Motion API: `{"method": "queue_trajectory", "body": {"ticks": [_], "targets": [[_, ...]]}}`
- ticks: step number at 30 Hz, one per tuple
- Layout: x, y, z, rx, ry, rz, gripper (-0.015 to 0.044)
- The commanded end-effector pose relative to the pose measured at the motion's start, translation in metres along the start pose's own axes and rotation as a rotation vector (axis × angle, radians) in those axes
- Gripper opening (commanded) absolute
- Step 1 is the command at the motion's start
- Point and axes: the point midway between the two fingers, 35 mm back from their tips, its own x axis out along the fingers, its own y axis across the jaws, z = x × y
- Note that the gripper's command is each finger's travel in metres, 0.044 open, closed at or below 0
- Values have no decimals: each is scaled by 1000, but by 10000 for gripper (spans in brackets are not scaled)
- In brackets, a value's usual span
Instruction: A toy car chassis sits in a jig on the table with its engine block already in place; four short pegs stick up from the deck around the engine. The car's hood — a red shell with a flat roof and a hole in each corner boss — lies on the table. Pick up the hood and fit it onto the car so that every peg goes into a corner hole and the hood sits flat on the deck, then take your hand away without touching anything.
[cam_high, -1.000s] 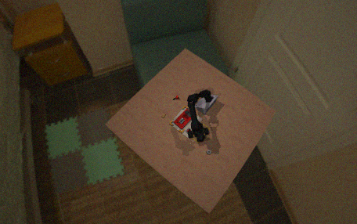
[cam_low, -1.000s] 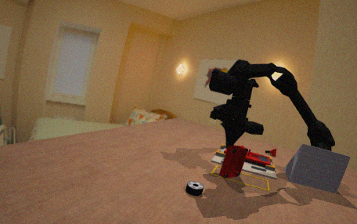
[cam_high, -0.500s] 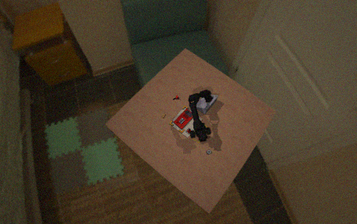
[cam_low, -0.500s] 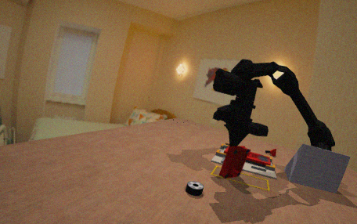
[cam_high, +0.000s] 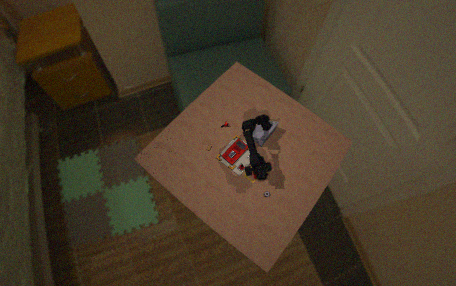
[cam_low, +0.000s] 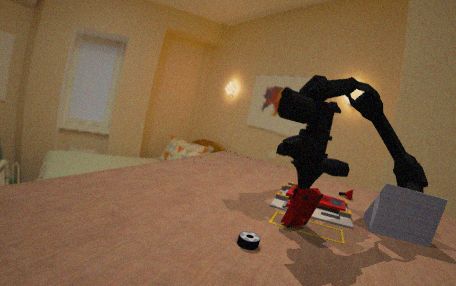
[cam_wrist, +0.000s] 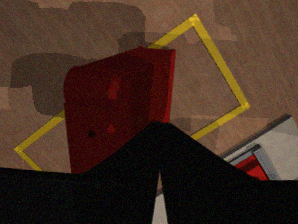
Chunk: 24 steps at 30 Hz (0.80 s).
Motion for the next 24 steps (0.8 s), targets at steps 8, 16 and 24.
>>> {"method": "queue_trajectory", "body": {"ticks": [8,16,24], "targets": [[1,16,-1,2,1,3,0],[-4,22,0,2,1,4,0],[-73,17,1,2,1,5,0]]}}
